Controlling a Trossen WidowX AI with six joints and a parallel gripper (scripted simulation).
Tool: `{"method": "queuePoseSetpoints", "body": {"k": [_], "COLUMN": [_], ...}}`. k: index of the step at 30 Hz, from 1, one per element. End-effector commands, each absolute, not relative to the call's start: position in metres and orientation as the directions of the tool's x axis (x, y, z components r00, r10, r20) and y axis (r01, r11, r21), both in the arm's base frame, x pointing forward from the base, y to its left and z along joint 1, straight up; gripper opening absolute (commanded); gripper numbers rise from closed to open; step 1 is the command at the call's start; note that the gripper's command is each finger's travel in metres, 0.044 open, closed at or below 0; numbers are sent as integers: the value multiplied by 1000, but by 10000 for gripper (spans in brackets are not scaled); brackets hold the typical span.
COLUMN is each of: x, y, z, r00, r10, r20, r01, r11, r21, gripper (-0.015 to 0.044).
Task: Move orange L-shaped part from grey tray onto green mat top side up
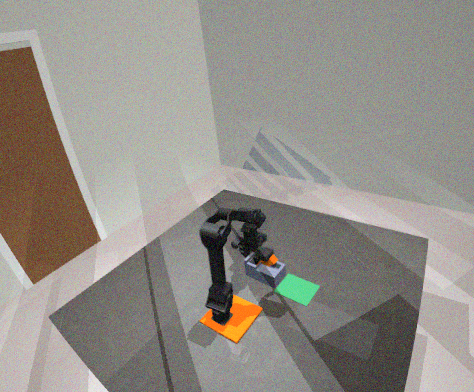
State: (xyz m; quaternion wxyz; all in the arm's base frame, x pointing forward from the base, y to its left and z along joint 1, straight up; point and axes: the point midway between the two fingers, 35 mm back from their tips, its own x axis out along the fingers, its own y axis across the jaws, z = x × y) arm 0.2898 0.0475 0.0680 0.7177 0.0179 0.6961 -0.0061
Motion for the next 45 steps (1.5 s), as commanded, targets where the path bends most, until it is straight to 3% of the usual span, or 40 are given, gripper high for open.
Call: {"method": "queuePoseSetpoints", "body": {"k": [1,11,20,45], "x": [290,289,286,286], "y": [49,56,45,46], "z": [70,86,174,175], "r00": [30,23,23,39], "r10": [14,5,4,10], "r20": [-999,-1000,-1000,-999], "r01": [35,40,40,43], "r11": [999,999,999,999], "r21": [15,6,5,12], "gripper": [180,180,180,180]}}
